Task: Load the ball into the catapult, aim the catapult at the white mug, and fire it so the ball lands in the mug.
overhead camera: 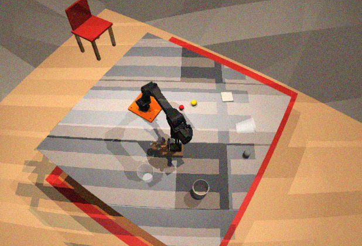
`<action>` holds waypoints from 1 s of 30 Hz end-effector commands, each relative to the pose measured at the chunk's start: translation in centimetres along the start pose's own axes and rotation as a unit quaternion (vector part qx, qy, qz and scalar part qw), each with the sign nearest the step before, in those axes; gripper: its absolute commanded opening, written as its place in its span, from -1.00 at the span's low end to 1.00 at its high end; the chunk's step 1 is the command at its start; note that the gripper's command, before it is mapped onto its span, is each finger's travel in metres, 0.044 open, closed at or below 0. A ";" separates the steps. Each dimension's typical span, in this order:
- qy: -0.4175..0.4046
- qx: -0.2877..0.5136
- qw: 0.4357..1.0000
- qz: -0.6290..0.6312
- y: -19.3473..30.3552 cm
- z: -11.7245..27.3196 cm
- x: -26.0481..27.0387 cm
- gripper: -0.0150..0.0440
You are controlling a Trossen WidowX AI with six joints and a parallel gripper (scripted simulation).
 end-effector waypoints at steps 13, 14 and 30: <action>-0.004 0.003 1.000 -0.005 0.2 -4.4 0.3 1.00; -0.004 0.003 1.000 -0.005 0.2 -4.5 0.3 1.00; -0.004 0.003 1.000 -0.005 0.2 -7.1 0.2 1.00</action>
Point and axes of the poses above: the point midway between the two fingers, 35 mm back from their tips, its own z axis back along the fingers, its own x axis across the jaws, y = z × x, the point moved 6 cm from there along z, back along the fingers, and after that the axes turned 11 degrees about z, right-handed, at the moved point
